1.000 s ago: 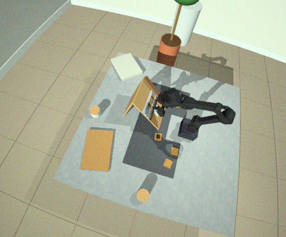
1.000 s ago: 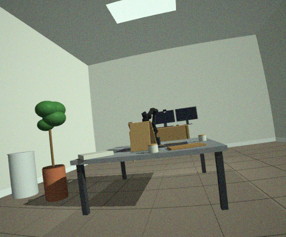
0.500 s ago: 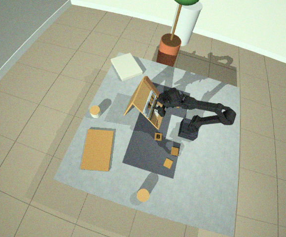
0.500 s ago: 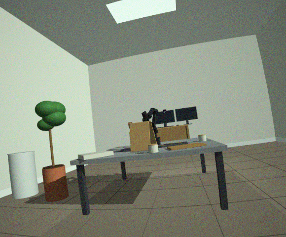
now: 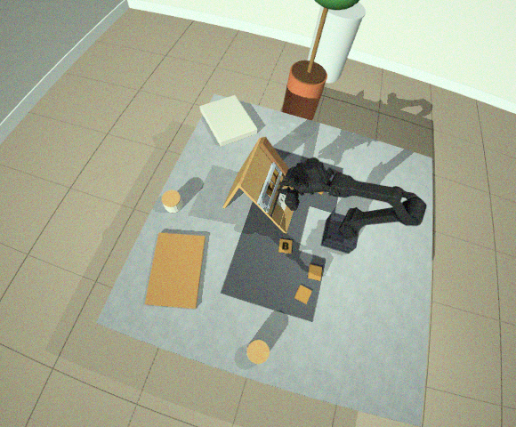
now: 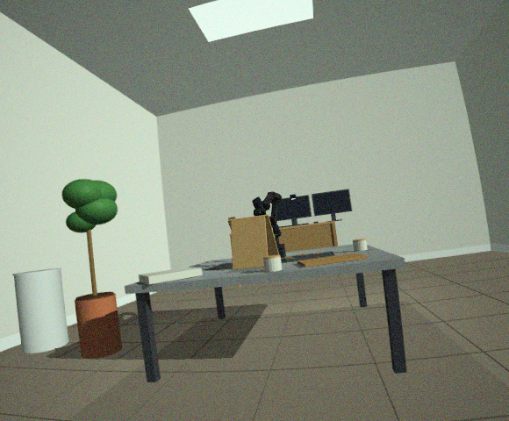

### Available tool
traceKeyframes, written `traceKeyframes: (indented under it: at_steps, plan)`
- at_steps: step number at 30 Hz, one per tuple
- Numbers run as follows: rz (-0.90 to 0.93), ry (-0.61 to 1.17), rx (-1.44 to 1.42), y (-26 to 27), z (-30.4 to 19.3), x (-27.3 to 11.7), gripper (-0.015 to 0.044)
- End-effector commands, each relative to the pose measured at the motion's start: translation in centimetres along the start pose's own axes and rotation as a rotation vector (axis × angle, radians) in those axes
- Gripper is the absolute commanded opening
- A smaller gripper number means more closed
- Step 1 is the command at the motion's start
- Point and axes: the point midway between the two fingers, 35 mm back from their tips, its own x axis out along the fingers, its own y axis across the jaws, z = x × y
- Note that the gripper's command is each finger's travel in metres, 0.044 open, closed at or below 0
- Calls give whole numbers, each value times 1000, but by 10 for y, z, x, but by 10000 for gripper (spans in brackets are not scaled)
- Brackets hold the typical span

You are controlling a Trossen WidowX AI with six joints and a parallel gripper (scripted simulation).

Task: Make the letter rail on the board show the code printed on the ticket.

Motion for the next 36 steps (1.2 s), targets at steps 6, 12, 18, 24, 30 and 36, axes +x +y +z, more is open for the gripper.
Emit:
traceKeyframes:
  at_steps: [6,12,18,24,30,36]
  plan:
    - [0,0,0,0,0,0,0]
    - [1,7,1,0,0,1,0]
    - [18,234,22,11,11,11,0]
    - [17,493,21,26,20,17,0]
    - [5,683,-1,37,24,17,0]
    - [5,683,-1,37,24,17,0]
